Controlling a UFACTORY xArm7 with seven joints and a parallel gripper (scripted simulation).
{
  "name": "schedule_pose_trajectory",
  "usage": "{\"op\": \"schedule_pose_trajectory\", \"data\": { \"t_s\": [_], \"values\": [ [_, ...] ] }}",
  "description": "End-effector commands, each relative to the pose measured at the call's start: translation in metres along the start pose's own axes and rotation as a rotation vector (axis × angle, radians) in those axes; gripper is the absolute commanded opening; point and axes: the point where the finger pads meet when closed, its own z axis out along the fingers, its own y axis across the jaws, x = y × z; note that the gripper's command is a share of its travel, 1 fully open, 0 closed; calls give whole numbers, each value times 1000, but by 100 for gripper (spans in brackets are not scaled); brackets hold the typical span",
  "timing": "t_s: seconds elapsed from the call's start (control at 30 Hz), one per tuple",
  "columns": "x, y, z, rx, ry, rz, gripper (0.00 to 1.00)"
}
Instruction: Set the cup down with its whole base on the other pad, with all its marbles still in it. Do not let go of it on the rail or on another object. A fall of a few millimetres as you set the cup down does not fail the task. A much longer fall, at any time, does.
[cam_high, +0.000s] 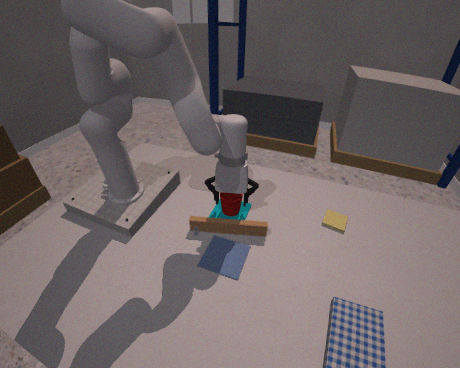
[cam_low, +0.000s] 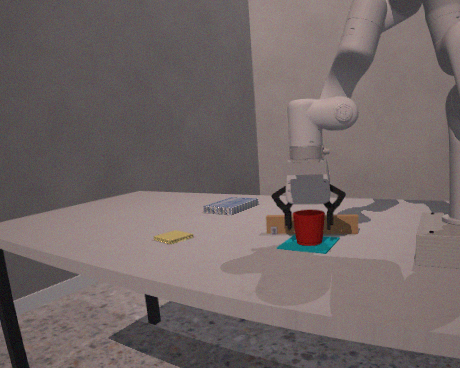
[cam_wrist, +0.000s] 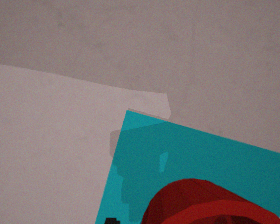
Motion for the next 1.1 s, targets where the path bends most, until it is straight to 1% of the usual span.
{"op": "schedule_pose_trajectory", "data": {
  "t_s": [0.0, 0.17, 0.33, 0.4, 0.63, 0.77, 0.9, 1.07],
  "values": [
    [0, 2, -3, -4, 0, 0, 100],
    [0, 2, -11, -4, 0, 0, 100],
    [0, 1, -27, -4, 0, 0, 100],
    [0, 1, -27, -4, 0, 0, 100],
    [0, 1, -52, -4, 0, 0, 100],
    [0, 1, -62, -4, 0, 0, 100],
    [0, 1, -67, -4, 0, 0, 100],
    [0, 1, -68, -4, 0, 0, 100]
  ]
}}
